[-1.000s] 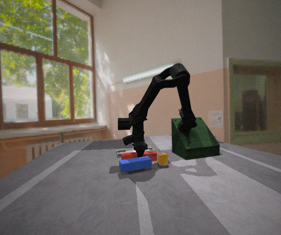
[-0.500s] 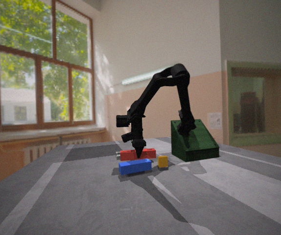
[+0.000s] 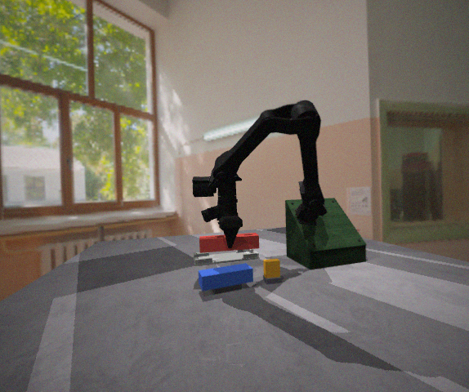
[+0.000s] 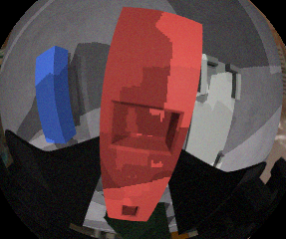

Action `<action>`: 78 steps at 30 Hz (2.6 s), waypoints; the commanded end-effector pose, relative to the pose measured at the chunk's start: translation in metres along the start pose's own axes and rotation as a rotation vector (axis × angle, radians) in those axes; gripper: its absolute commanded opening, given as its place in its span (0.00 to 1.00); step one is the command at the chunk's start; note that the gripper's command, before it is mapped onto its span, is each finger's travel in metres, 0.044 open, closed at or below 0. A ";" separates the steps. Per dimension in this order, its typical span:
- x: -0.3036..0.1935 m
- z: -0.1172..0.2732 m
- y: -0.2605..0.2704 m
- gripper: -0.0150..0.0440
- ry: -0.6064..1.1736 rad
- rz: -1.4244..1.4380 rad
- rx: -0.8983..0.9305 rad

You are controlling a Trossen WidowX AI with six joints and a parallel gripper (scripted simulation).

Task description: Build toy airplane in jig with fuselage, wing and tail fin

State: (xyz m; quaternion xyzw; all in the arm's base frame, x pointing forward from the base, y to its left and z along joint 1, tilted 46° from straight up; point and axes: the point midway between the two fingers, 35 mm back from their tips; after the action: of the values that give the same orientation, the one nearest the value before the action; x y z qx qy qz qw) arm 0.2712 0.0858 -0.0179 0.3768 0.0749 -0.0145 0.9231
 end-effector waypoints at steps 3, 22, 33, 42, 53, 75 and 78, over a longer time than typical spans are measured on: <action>0.001 0.024 0.001 0.25 -0.010 0.010 -0.003; -0.002 0.058 -0.004 0.25 -0.007 0.016 0.004; 0.009 0.045 -0.034 0.25 -0.008 0.037 0.001; 0.016 0.033 -0.059 0.25 -0.009 0.055 0.000; 0.020 0.017 -0.091 0.25 -0.010 0.076 -0.001; 0.021 -0.006 -0.131 0.52 -0.010 0.105 -0.001; 0.021 -0.007 -0.131 0.58 -0.010 0.105 -0.001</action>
State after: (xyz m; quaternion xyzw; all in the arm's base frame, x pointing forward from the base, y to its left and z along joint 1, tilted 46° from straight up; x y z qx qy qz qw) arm 0.2788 -0.0016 -0.1153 0.3820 0.0532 0.0290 0.9222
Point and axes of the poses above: the point midway between the two fingers, 35 mm back from their tips, its own z axis back along the fingers, its own y axis across the jaws, x = y × z, and after that the axes turned 6 degrees about -z, right-handed
